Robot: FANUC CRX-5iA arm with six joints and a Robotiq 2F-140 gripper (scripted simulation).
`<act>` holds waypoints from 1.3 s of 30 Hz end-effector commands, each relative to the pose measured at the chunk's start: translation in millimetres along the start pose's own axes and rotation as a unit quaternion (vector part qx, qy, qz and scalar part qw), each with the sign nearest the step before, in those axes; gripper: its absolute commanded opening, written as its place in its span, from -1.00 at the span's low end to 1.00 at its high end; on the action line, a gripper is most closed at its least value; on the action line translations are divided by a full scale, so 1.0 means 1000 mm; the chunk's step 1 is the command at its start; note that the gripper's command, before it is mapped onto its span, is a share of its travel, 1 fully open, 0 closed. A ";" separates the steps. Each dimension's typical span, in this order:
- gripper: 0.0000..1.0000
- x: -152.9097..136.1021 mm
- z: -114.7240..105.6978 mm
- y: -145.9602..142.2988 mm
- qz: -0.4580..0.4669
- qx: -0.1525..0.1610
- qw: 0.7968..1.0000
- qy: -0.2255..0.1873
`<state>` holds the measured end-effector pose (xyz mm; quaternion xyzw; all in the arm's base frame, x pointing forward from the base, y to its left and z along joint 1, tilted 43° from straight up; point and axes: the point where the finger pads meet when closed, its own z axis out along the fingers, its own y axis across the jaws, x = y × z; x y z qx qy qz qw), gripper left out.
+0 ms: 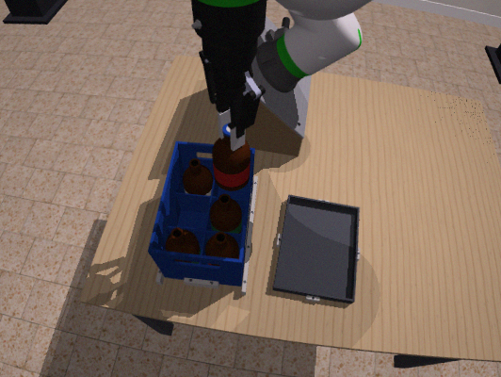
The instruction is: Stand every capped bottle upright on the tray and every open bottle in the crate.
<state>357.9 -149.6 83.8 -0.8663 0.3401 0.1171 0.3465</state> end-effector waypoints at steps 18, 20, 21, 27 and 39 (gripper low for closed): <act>-1.00 -0.022 0.000 -0.027 0.000 0.000 1.000 0.000; -1.00 -0.025 0.000 -0.030 0.000 0.000 1.000 0.000; -1.00 -0.026 0.000 -0.031 0.000 0.000 1.000 0.000; -1.00 -0.036 0.000 -0.038 0.000 0.000 1.000 0.000; -1.00 -0.047 0.000 -0.055 0.000 0.000 1.000 0.000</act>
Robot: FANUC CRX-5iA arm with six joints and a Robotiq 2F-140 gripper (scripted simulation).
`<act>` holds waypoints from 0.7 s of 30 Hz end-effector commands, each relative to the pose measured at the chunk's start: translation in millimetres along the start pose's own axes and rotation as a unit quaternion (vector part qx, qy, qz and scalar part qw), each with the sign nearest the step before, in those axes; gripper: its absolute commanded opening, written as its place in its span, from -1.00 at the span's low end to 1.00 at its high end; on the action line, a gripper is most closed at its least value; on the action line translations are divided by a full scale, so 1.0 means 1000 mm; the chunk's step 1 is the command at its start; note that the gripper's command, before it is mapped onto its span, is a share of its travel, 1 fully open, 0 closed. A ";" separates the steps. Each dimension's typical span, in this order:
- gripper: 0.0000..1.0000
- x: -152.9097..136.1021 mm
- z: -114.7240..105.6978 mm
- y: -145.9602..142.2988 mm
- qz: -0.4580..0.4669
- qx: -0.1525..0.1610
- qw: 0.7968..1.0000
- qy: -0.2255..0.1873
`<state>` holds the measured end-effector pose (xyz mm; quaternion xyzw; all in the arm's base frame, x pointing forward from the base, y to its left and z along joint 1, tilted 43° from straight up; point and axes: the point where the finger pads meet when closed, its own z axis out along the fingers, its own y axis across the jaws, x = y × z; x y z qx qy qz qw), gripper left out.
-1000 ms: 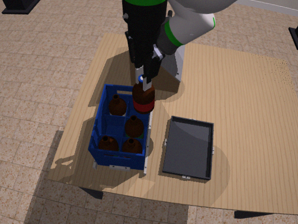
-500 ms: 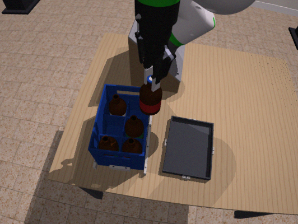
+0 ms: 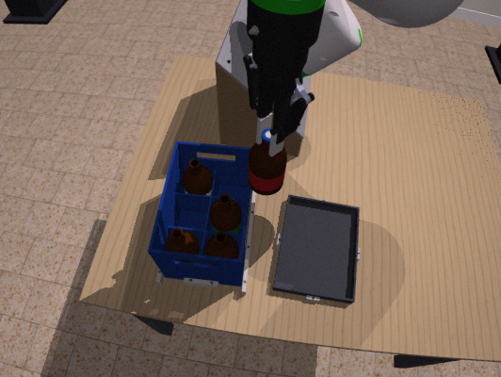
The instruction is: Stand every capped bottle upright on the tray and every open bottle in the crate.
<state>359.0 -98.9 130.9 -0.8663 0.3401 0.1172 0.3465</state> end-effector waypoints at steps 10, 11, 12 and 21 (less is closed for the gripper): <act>-1.00 -0.011 0.000 -0.015 0.000 0.000 1.000 0.000; -1.00 -0.012 0.000 -0.016 0.000 0.000 1.000 0.000; -1.00 -0.014 0.000 -0.018 0.000 0.000 1.000 0.000; -1.00 -0.028 0.000 -0.030 0.000 0.000 1.000 0.000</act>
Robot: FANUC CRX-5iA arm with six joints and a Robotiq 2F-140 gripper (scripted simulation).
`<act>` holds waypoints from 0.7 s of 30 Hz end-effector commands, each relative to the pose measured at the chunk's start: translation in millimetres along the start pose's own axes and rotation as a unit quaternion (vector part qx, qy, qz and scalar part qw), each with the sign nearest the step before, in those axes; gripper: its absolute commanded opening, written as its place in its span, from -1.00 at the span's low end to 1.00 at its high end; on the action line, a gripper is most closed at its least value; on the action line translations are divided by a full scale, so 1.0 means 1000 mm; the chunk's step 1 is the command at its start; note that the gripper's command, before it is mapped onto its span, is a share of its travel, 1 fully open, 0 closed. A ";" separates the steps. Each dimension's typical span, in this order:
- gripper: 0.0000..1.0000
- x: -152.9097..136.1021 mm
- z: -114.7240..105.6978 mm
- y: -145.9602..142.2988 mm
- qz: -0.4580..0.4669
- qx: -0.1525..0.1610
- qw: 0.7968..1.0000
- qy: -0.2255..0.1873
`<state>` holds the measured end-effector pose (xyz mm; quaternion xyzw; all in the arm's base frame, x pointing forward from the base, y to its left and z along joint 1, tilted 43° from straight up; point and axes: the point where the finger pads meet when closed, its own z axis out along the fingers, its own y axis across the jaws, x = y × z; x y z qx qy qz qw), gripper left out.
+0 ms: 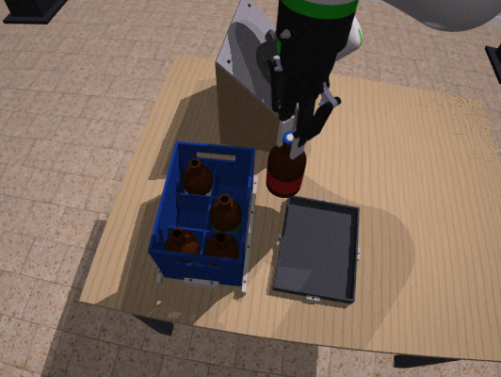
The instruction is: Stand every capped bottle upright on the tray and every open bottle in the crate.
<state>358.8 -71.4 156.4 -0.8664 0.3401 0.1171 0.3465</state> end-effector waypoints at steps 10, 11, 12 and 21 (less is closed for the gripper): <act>-1.00 -0.012 0.000 -0.014 0.000 0.000 1.000 0.000; -1.00 -0.014 0.000 -0.016 0.000 0.000 1.000 0.000; -1.00 -0.015 0.000 -0.017 0.000 0.000 1.000 0.000; -1.00 -0.024 0.000 -0.028 0.000 0.000 1.000 0.000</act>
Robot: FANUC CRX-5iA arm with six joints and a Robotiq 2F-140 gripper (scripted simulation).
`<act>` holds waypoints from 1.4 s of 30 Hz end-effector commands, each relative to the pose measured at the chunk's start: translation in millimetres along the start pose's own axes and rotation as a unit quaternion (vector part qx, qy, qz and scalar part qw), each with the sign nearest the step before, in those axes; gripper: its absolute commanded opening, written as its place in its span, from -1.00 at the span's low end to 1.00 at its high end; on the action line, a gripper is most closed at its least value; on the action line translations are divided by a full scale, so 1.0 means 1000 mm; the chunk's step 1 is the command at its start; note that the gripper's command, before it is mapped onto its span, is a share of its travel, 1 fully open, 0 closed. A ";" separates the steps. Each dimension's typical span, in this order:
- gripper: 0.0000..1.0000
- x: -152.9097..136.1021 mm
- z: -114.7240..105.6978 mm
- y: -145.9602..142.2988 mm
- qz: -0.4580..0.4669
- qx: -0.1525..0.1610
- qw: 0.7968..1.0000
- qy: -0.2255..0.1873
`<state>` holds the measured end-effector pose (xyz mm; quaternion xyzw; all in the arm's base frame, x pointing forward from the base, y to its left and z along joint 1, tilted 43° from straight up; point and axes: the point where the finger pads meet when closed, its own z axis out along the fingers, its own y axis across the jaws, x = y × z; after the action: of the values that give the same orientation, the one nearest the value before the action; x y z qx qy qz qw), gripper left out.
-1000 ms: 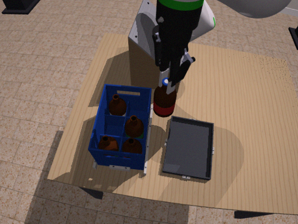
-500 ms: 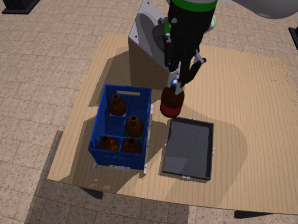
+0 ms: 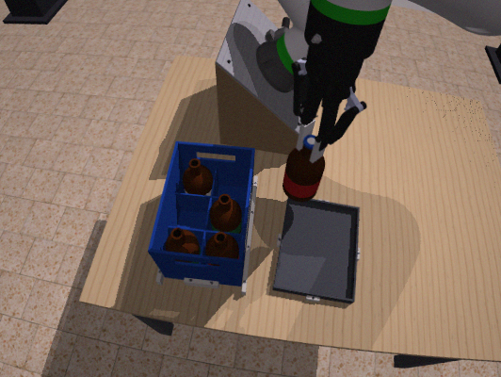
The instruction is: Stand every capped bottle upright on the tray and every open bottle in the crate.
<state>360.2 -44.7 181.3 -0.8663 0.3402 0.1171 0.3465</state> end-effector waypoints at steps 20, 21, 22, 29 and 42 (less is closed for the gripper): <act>-1.00 -0.024 0.000 -0.026 0.000 0.000 1.000 0.000; -1.00 -0.026 0.000 -0.027 0.000 0.000 1.000 0.000; -1.00 -0.027 0.000 -0.029 0.000 0.000 1.000 0.000; -1.00 -0.036 0.000 -0.039 0.000 0.000 1.000 0.000; -1.00 -0.048 0.000 -0.053 0.000 0.000 1.000 0.000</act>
<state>359.9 6.1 228.3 -0.8663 0.3401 0.1171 0.3465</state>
